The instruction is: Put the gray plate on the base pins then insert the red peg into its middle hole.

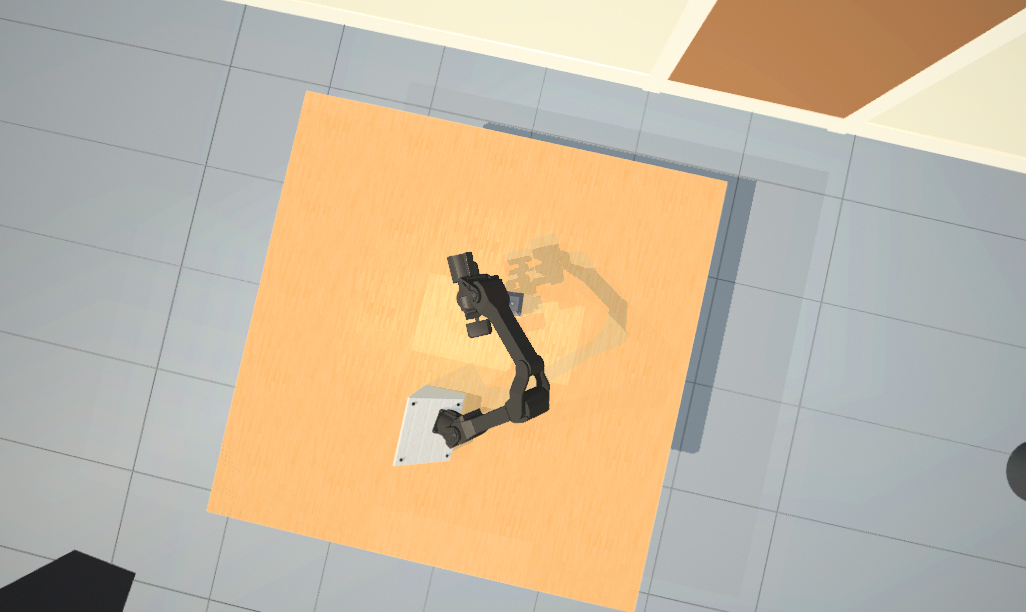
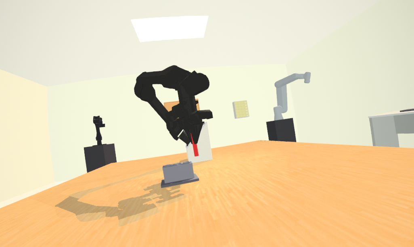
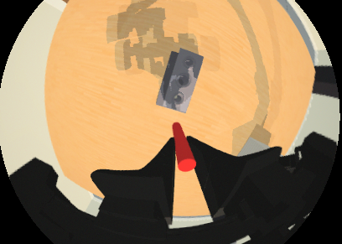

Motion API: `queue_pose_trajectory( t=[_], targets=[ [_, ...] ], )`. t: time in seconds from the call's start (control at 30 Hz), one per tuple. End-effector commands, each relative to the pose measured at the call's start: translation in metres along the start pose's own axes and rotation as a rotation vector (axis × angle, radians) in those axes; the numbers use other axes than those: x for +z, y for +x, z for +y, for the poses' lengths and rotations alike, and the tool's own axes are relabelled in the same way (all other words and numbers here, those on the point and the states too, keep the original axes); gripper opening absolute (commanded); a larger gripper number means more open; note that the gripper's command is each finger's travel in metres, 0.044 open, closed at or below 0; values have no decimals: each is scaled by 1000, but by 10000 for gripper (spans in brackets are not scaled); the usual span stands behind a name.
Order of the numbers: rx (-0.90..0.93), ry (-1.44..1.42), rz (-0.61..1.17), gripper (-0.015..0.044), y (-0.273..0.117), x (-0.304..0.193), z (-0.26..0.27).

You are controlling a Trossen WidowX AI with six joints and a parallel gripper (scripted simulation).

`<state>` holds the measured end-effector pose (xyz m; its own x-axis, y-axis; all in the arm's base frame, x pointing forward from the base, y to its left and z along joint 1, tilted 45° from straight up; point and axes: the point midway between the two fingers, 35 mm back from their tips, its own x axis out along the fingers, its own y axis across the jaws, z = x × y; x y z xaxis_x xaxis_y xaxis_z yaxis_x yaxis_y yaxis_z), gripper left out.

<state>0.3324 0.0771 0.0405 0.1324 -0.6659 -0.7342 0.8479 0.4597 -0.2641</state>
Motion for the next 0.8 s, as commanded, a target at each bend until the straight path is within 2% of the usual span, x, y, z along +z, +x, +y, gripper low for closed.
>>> queue_pose_trajectory(
  t=[0.0, 0.57, 0.77],
  targets=[
    [4, 6, -5, 0, -2, 15, -2],
    [-12, 2, -30, 0, -2, 65, -15],
    [-13, 2, -31, 0, -2, 66, -15]
  ],
)
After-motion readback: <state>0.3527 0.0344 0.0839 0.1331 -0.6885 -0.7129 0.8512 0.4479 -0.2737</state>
